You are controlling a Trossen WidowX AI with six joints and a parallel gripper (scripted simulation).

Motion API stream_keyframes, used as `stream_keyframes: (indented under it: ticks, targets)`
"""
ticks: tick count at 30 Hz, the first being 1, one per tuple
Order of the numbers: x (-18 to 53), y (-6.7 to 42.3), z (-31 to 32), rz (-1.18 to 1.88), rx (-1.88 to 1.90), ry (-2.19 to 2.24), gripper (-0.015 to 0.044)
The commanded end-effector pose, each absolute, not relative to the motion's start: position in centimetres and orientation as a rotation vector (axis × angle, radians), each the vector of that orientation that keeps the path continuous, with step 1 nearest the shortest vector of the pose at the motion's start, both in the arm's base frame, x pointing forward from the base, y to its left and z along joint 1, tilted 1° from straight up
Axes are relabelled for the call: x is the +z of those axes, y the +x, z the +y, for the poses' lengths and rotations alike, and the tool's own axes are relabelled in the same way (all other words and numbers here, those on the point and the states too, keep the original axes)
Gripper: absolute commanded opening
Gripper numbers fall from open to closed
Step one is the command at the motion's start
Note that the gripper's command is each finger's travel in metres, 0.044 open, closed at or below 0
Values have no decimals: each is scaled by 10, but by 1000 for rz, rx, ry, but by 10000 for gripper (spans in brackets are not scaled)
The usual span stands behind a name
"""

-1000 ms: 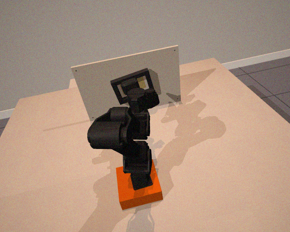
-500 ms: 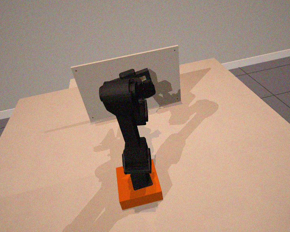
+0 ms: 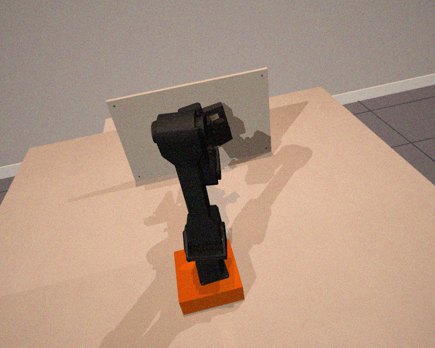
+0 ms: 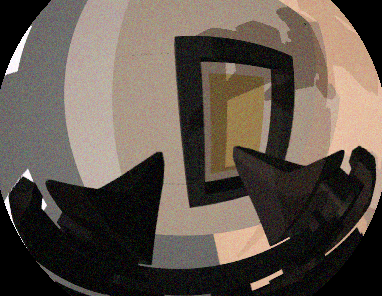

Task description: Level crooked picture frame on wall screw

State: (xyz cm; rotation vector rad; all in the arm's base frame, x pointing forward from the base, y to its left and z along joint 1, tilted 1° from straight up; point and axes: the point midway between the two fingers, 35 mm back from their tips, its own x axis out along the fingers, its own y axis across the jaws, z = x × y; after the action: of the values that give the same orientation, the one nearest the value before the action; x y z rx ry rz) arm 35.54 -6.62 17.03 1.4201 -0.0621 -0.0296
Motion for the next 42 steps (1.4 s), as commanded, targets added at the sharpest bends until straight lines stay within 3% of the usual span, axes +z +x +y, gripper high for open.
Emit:
stream_keyframes:
  ticks: [1,24,42]
  targets:
    - [173,359,-68,-74,-28,1416,260]
    - [175,395,-70,-76,-26,1416,260]
    - [175,396,-70,-76,-26,1416,260]
